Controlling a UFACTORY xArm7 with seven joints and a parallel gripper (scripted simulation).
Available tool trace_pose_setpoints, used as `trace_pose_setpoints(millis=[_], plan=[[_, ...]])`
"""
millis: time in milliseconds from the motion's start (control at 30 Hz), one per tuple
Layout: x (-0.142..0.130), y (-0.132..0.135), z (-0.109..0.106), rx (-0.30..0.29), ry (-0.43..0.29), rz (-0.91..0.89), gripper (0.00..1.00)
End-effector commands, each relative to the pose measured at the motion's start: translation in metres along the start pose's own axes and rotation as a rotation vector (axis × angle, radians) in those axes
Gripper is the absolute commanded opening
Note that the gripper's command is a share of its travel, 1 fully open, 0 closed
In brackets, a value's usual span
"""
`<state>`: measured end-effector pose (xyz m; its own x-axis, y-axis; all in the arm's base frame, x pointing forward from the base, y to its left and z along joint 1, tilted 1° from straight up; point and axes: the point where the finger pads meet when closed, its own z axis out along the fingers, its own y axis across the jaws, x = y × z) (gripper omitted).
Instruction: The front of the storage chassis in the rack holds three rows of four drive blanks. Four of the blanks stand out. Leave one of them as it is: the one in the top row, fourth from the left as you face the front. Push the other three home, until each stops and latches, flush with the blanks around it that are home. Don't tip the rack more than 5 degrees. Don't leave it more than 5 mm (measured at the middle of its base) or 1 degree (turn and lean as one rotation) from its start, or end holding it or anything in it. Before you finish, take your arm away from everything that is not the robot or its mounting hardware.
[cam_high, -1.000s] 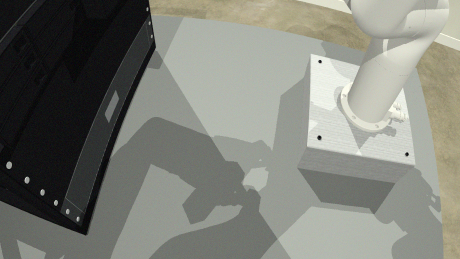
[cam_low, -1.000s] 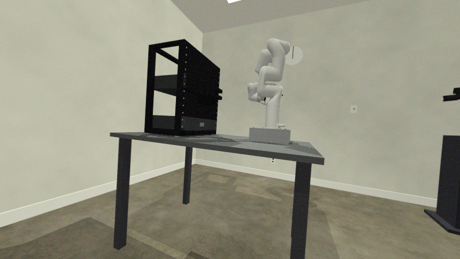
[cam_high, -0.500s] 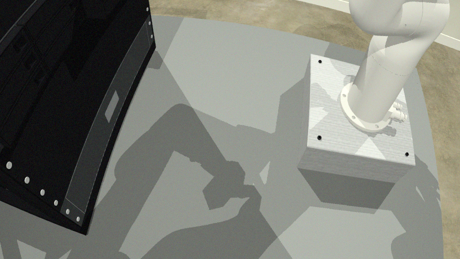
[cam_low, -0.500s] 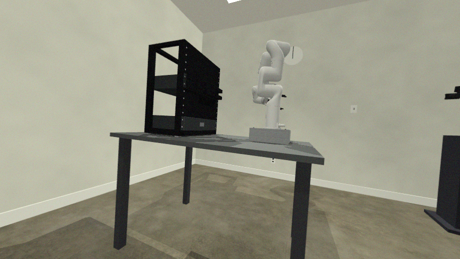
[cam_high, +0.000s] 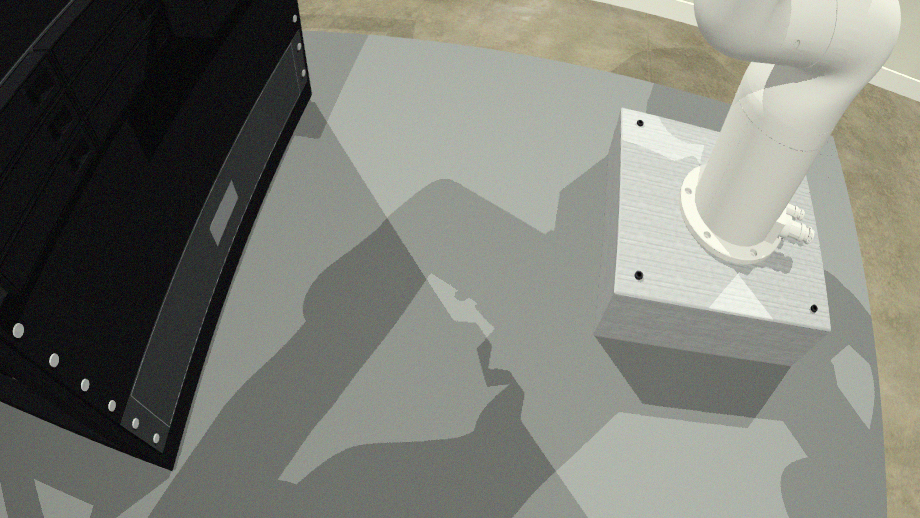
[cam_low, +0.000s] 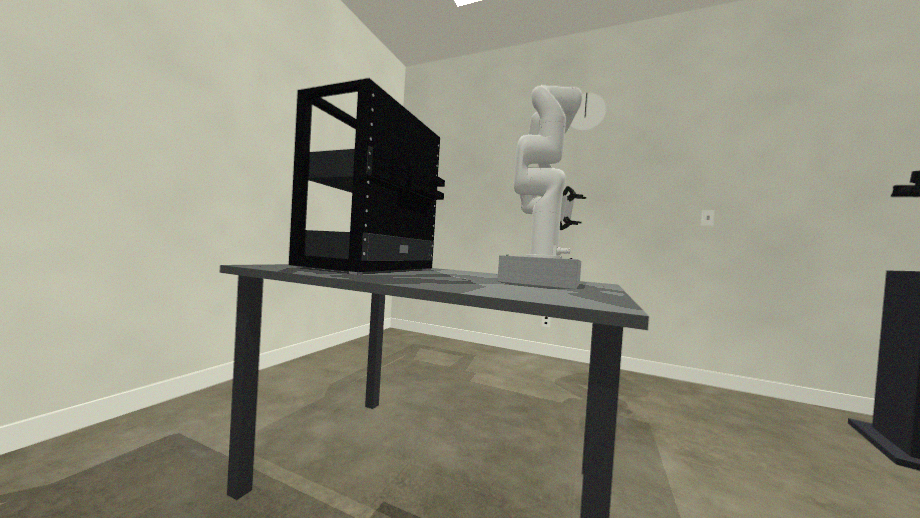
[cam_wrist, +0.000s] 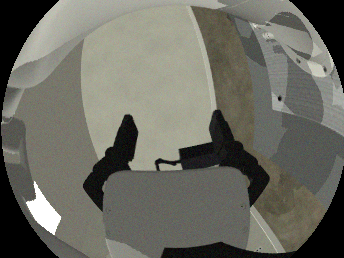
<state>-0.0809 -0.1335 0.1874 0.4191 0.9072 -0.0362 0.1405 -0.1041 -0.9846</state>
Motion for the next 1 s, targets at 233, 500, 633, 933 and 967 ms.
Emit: trace_pose_setpoints(millis=[233, 500, 633, 933, 967], plan=[[-0.021, 0.011, 0.05, 0.041, 0.112, 0.074, 1.0], [-0.023, 0.019, 0.108, 0.086, 0.219, 0.13, 1.0], [-0.017, 0.022, 0.14, 0.111, 0.277, 0.153, 1.0], [0.008, 0.027, 0.196, 0.152, 0.38, 0.182, 1.0], [0.012, 0.027, 0.203, 0.158, 0.394, 0.185, 1.0]])
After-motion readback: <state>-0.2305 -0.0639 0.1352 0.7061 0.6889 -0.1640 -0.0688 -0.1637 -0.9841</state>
